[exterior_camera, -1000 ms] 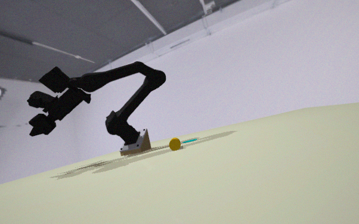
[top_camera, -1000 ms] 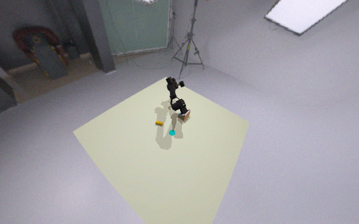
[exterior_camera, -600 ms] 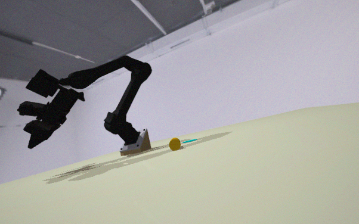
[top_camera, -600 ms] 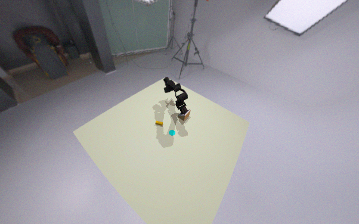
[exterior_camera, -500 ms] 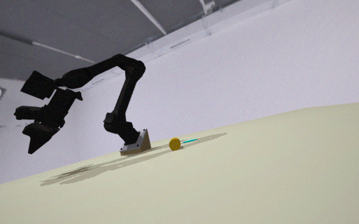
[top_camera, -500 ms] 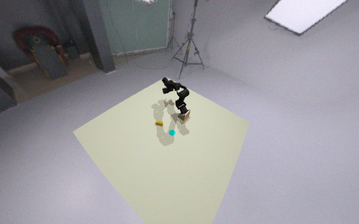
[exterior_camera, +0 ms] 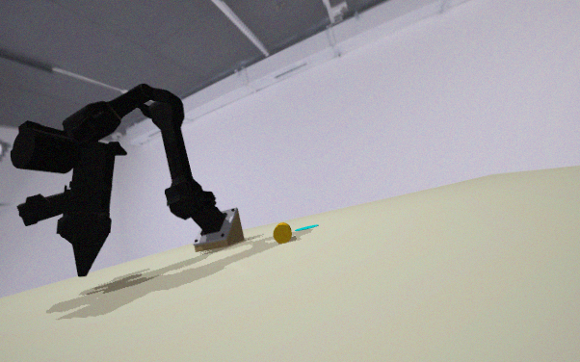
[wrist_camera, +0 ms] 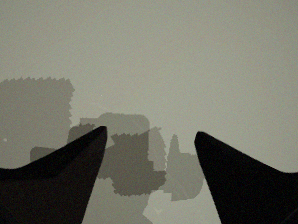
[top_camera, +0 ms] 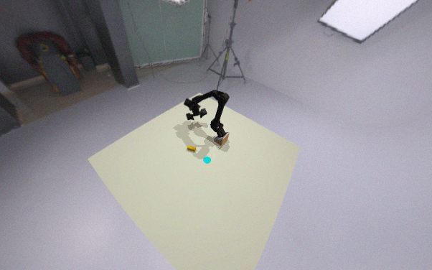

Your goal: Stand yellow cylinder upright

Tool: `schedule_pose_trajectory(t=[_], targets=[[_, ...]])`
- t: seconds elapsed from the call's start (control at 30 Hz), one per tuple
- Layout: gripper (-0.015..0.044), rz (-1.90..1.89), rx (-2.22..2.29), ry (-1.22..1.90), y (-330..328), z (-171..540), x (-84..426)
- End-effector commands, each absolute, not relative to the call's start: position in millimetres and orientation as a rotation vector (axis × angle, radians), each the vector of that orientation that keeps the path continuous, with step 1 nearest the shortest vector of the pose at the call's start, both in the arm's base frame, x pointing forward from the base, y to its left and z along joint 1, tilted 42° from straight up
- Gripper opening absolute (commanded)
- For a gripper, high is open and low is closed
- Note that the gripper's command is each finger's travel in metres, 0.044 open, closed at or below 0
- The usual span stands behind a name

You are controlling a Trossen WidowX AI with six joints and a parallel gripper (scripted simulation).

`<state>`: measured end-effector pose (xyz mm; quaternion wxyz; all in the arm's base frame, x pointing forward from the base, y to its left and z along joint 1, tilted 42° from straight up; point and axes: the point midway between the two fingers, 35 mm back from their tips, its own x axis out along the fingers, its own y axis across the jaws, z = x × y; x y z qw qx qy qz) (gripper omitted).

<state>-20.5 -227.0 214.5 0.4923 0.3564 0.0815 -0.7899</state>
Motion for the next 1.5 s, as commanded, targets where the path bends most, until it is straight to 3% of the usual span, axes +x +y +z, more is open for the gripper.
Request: schedule_pose_trajectory(t=[0.0,0.43,0.9,1.23,1.47], targets=[[0.0309,-1.835,0.903,0.298,-231.2,208.4,14.1],[0.0309,-1.616,0.869,0.612,-207.2,192.0,123.2],[0.0309,-1.423,0.609,0.857,-124.1,178.8,220.9],[0.0309,-1.282,0.359,0.912,-40.9,171.5,261.1],[0.0309,-1.277,0.357,0.914,-50.4,157.2,264.9]])
